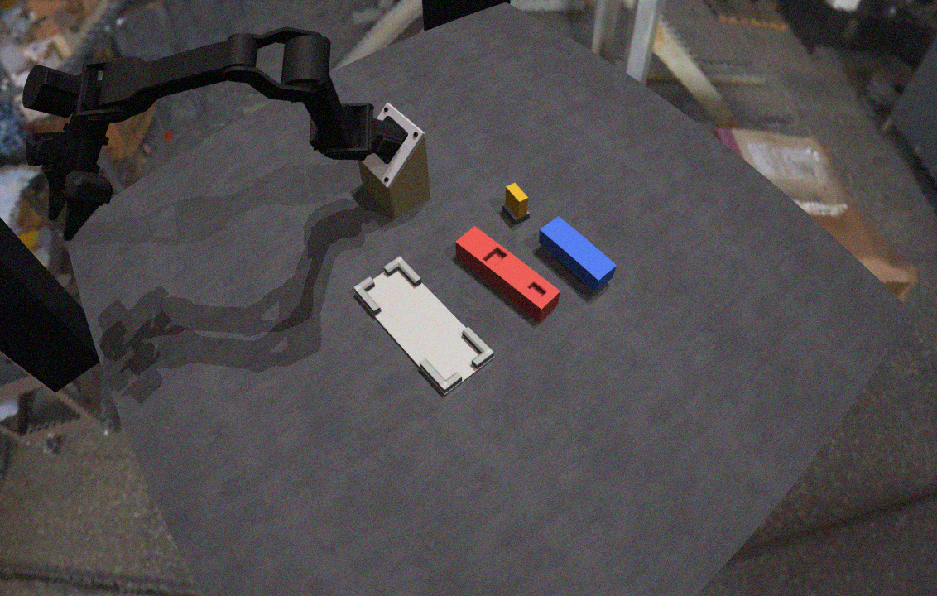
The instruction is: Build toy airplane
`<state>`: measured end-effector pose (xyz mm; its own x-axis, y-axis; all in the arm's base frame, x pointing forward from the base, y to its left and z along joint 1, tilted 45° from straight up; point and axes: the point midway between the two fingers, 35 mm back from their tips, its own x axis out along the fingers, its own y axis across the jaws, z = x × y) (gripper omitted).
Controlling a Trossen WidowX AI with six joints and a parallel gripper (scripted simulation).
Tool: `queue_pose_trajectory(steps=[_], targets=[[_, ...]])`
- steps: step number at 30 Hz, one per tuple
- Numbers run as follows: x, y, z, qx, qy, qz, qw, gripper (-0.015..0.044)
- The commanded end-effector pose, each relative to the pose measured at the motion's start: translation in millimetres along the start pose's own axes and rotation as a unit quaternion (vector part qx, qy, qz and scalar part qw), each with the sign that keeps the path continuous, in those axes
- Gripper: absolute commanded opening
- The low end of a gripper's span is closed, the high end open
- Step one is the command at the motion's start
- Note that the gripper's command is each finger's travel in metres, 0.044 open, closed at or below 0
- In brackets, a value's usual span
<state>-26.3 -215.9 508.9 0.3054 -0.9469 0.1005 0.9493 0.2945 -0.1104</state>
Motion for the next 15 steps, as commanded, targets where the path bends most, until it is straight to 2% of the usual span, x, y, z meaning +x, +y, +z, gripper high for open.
queue_pose_trajectory(steps=[1, 7, 15], targets=[[0.0, 0.0, 0.0, 0.000, 0.000, 0.000, 1.000, 0.0426], [32.9, 7.2, -28.1, 0.066, 0.027, 0.049, 0.996, 0.0440], [100.4, 45.4, -93.5, 0.187, 0.128, 0.112, 0.967, 0.0440]])
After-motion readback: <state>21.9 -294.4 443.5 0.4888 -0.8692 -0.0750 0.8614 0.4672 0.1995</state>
